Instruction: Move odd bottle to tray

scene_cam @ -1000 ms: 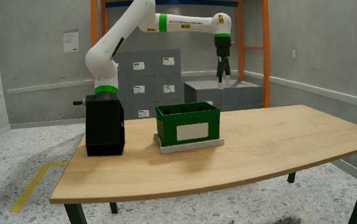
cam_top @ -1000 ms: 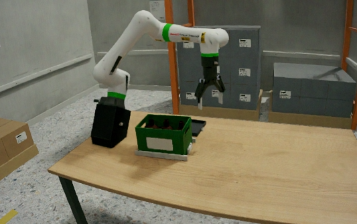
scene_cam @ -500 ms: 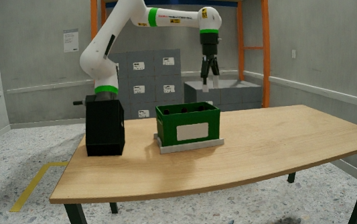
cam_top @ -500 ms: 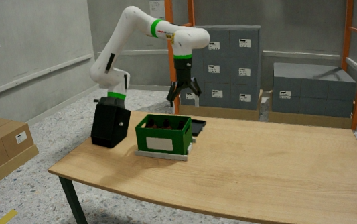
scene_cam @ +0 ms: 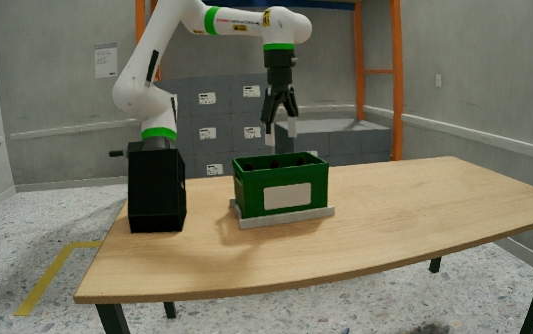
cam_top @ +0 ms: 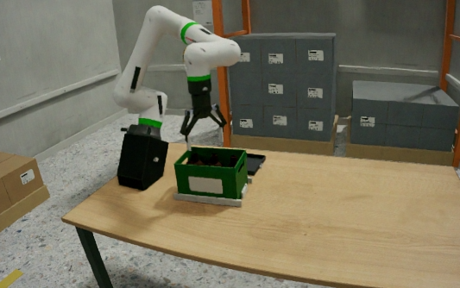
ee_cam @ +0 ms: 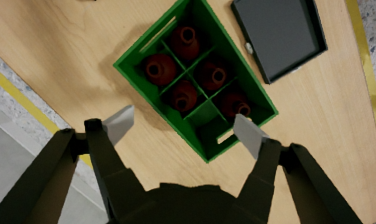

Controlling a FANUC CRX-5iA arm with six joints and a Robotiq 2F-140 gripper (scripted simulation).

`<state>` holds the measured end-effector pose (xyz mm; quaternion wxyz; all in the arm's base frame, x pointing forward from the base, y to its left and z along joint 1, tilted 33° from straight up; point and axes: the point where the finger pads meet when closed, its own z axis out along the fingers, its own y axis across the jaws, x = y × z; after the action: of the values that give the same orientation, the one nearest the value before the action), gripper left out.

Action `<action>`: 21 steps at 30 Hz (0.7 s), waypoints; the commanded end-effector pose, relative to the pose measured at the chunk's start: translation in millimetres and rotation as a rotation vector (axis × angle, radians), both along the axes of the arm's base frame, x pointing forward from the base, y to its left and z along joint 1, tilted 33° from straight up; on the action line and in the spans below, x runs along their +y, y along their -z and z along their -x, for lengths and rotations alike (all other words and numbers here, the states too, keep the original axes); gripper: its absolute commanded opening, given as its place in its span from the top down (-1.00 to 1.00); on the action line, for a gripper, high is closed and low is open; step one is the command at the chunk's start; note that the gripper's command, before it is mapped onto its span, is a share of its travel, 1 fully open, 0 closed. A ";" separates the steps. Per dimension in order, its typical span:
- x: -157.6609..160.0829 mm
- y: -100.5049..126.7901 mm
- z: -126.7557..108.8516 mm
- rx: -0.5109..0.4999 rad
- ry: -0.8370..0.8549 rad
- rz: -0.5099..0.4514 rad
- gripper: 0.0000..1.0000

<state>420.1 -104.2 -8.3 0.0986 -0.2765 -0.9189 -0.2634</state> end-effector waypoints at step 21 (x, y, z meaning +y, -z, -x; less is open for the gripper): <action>-1.3 -0.3 0.5 -0.002 0.000 0.001 0.80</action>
<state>419.2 -104.8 -8.5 0.0981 -0.2763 -0.9190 -0.2636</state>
